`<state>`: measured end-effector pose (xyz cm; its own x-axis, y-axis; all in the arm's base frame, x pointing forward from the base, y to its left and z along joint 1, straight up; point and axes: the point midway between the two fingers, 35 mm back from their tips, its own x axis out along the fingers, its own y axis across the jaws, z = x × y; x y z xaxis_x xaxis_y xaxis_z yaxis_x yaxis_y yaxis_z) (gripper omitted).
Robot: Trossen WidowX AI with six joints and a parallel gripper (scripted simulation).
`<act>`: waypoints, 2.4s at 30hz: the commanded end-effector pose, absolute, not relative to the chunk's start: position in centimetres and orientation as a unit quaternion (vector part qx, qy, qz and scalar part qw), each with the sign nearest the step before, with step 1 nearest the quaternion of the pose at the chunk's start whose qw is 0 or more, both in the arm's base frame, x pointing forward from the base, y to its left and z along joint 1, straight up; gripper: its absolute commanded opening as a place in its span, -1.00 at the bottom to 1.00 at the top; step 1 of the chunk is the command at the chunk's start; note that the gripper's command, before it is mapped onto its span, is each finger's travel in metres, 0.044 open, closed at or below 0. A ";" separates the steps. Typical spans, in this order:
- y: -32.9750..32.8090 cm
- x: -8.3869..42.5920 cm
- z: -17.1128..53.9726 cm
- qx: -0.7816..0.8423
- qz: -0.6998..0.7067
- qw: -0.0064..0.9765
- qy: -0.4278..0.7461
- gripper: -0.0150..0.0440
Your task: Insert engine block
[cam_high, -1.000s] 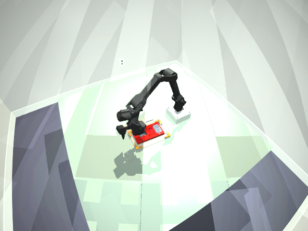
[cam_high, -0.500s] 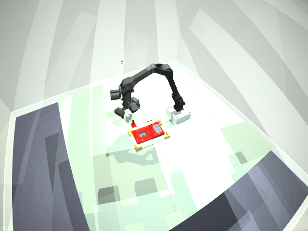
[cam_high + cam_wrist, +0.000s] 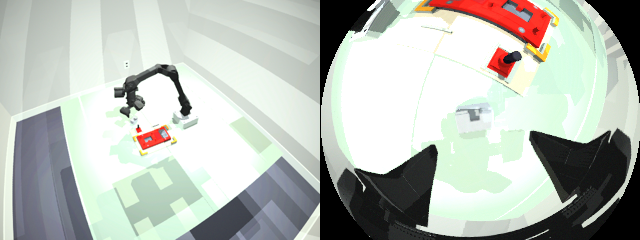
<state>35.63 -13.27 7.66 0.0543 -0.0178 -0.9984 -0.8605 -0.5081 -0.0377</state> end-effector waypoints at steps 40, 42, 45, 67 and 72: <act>-13.4 35.5 0.2 -0.626 0.604 0.350 0.348 1.00; -13.4 35.5 0.2 -0.626 0.604 0.350 0.348 0.82; -13.4 35.5 0.2 -0.626 0.604 0.350 0.348 0.56; -13.4 36.0 2.8 -0.626 0.604 0.350 0.348 -0.49; -13.3 36.1 4.3 -0.626 0.604 0.350 0.348 -0.49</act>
